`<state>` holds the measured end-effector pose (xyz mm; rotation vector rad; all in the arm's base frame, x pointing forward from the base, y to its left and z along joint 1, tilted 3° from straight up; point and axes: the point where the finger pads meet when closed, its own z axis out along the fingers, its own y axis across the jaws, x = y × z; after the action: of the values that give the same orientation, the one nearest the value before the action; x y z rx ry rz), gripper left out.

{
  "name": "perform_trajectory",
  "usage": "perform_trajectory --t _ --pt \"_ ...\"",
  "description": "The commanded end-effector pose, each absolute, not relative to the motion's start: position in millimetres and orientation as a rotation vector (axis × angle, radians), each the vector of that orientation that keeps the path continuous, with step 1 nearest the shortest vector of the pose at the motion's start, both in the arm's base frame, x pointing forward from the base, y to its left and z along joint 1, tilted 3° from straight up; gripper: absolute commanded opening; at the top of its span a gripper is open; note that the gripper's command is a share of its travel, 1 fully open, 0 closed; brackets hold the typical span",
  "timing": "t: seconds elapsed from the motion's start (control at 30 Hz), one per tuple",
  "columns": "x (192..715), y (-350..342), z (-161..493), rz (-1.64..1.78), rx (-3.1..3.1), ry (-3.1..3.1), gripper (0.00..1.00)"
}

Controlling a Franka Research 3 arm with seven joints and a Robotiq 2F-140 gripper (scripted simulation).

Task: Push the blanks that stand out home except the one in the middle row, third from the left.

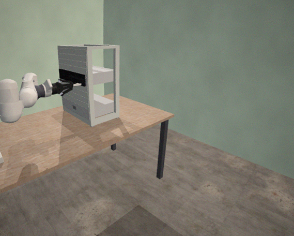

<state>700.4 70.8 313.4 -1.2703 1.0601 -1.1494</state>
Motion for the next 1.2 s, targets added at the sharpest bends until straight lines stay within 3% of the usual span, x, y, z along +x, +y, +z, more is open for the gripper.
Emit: perform_trajectory --t 0.0,0.47,0.83,1.17 --pt "702 79 312 -1.128 -1.277 1.052 0.0" --pt "682 76 312 -1.128 -1.277 1.052 0.0" --pt "626 68 310 -1.128 -1.277 1.052 0.0" --pt "620 65 314 -1.128 -1.277 1.052 0.0"
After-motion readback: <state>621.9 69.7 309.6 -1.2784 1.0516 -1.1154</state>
